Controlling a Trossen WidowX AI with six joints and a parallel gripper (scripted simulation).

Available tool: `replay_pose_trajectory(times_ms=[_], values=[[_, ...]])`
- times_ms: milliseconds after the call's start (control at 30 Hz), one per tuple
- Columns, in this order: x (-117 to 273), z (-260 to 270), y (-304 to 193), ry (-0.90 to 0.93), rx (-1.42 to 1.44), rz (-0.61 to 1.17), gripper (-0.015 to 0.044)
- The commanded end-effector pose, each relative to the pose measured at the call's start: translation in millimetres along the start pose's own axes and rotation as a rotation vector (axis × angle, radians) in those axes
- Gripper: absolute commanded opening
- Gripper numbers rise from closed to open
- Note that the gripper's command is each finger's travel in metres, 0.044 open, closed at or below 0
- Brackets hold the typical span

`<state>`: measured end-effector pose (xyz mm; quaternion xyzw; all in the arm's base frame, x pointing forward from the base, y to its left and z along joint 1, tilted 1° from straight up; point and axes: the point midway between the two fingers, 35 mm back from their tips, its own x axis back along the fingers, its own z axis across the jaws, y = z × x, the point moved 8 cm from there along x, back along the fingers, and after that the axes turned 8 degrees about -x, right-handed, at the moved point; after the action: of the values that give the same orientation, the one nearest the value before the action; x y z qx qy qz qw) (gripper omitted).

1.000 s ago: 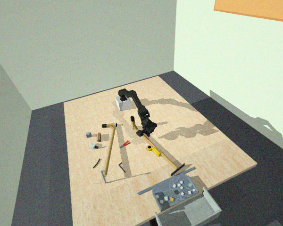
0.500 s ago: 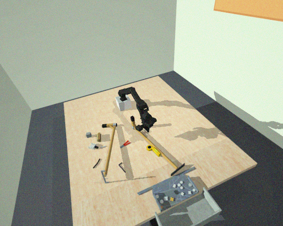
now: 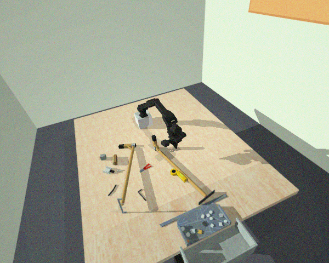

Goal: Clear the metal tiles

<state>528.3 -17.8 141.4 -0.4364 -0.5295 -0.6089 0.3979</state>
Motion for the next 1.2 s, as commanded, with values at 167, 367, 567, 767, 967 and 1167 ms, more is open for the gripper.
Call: replay_pose_trajectory(times_ms=[167,367,567,767,967,1167], values=[[-7.9,1.5,-0.8,-0.010,-0.023,0.005,0.0000],[-23.1,1.2,-2.3,-0.011,-0.027,0.013,0.0000],[-38.2,0.9,-4.3,-0.012,-0.030,0.022,0.0000],[-53.4,0.6,-6.7,-0.014,-0.033,0.030,0.0000],[-68.4,0.2,-9.6,-0.015,-0.037,0.039,0.0000],[-83.5,-0.3,-13.0,-0.017,-0.040,0.048,0.0000]])
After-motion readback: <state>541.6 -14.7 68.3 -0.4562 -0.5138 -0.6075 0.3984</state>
